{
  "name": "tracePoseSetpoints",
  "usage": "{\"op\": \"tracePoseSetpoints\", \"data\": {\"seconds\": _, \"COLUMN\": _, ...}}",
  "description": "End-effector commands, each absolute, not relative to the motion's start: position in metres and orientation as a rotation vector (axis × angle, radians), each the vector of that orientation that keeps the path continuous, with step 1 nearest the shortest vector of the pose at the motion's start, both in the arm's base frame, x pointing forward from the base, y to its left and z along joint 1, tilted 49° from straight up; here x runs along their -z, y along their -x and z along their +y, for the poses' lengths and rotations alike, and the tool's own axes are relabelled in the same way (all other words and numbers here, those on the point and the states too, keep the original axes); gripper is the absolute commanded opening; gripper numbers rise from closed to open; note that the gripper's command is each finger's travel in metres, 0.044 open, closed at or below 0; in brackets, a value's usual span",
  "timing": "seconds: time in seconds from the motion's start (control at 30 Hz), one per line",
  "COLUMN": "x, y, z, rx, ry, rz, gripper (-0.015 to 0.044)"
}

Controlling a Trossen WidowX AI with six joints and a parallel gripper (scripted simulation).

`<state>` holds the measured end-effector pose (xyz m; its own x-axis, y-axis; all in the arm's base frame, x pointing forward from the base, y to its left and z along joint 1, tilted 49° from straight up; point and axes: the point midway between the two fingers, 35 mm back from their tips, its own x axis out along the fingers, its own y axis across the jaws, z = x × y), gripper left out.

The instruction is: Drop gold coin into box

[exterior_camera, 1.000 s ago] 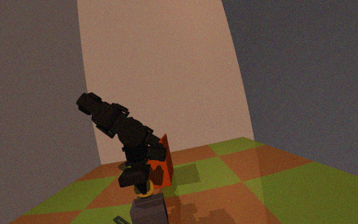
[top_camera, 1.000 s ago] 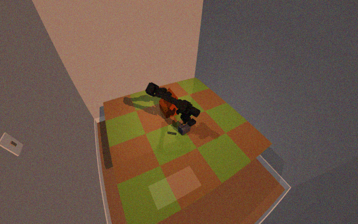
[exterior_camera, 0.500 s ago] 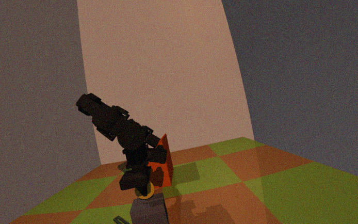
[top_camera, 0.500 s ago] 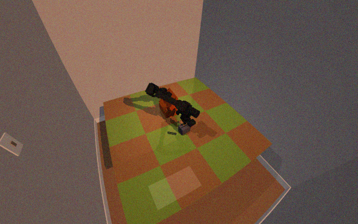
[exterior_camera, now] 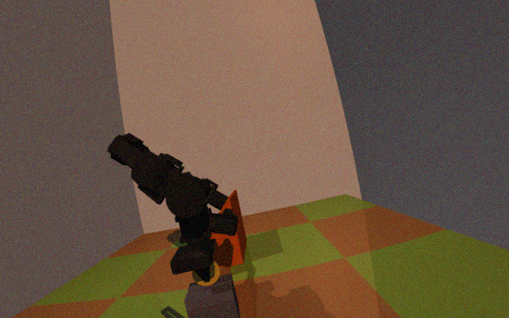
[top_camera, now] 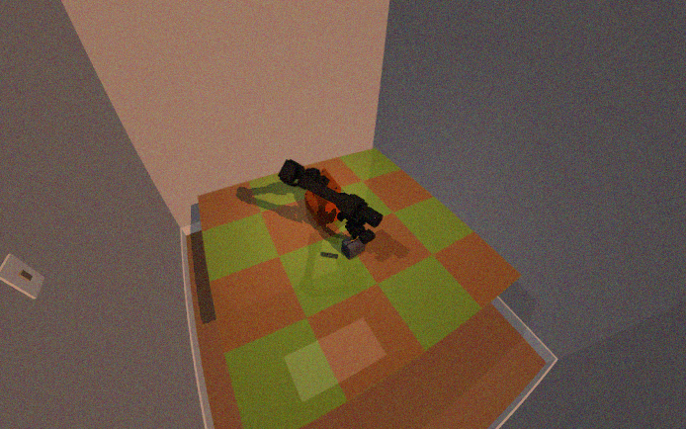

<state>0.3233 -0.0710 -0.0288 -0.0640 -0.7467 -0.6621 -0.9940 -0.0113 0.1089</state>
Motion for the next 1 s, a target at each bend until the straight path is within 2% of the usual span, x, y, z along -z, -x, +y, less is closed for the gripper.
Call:
{"op": "tracePoseSetpoints", "data": {"seconds": 0.0, "x": 0.031, "y": -0.320, "z": -0.073, "rx": -0.810, "ry": 1.812, "rz": 1.864, "gripper": 0.0000}}
{"op": "tracePoseSetpoints", "data": {"seconds": 0.2, "x": 0.029, "y": -0.323, "z": -0.071, "rx": -0.802, "ry": 1.803, "rz": 1.858, "gripper": 0.0157}}
{"op": "tracePoseSetpoints", "data": {"seconds": 0.5, "x": 0.029, "y": -0.323, "z": -0.071, "rx": -0.802, "ry": 1.803, "rz": 1.858, "gripper": 0.0161}}
{"op": "tracePoseSetpoints", "data": {"seconds": 0.83, "x": 0.009, "y": -0.324, "z": -0.048, "rx": -0.807, "ry": 1.805, "rz": 1.860, "gripper": 0.0423}}
{"op": "tracePoseSetpoints", "data": {"seconds": 0.87, "x": 0.000, "y": -0.323, "z": -0.038, "rx": -0.810, "ry": 1.808, "rz": 1.865, "gripper": 0.0440}}
{"op": "tracePoseSetpoints", "data": {"seconds": 0.97, "x": -0.009, "y": -0.322, "z": -0.029, "rx": -0.811, "ry": 1.811, "rz": 1.869, "gripper": 0.0440}}
